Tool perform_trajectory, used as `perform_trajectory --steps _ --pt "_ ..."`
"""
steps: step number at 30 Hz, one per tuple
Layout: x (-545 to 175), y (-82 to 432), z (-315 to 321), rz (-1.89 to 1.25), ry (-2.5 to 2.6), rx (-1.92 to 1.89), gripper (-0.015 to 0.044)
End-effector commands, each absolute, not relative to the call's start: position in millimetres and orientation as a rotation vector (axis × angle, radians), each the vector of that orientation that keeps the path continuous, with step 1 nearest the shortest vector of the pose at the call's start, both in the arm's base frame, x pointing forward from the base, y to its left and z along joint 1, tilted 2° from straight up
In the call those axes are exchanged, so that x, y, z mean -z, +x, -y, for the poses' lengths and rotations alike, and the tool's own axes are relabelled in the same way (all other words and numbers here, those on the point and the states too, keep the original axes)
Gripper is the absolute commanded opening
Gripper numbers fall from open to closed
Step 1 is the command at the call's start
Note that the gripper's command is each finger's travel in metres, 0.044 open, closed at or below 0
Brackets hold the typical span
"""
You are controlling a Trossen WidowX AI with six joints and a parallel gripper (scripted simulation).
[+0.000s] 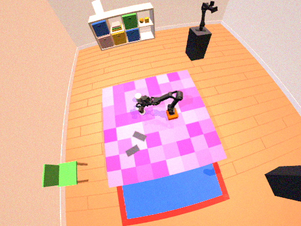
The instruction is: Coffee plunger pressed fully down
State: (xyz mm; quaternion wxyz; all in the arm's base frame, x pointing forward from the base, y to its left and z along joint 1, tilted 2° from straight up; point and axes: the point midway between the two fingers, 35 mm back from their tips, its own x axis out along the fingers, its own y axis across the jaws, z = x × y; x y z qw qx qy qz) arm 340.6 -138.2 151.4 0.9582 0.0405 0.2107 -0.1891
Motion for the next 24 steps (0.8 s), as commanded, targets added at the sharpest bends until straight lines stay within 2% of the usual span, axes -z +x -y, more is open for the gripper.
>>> perform_trajectory --steps 1,24 --pt "-140.2 339.7 137.9 -0.466 0.083 0.38 0.0113" --pt "-140.8 343.2 139.5 -0.466 0.083 0.38 0.0113"
